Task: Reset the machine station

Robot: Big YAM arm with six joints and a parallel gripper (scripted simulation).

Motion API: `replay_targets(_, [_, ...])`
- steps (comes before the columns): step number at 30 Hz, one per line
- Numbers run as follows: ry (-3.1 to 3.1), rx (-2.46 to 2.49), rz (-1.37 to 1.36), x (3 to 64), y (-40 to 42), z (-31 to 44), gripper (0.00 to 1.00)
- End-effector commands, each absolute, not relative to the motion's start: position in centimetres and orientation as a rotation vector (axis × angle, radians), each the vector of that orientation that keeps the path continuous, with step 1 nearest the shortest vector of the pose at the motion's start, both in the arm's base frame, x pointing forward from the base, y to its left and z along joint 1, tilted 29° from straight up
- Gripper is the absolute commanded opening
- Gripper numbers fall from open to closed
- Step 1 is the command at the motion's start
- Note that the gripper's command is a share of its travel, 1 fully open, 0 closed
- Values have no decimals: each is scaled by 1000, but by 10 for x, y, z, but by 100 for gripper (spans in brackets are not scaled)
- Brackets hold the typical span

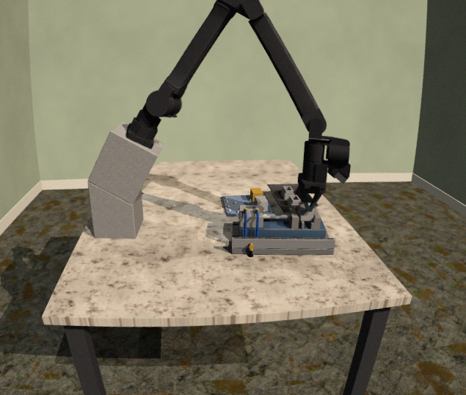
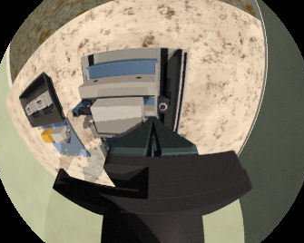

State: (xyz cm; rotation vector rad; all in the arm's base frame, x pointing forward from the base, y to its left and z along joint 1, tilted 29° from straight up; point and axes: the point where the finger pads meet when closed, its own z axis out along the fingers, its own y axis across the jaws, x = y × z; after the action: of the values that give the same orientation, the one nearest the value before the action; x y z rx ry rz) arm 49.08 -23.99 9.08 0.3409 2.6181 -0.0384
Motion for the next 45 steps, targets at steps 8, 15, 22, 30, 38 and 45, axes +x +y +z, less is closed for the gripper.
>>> replay_targets(8, [2592, 349, -50, 503, -244, 106, 0])
replay_targets(15, [2592, 349, -50, 503, -244, 106, 0])
replay_targets(22, [2593, 350, -50, 500, -243, 104, 0])
replay_targets(30, [2594, 351, -49, 497, -242, 103, 0])
replay_targets(38, [2594, 351, -49, 496, -242, 102, 0])
replay_targets(45, [2595, 351, -49, 496, -242, 102, 0])
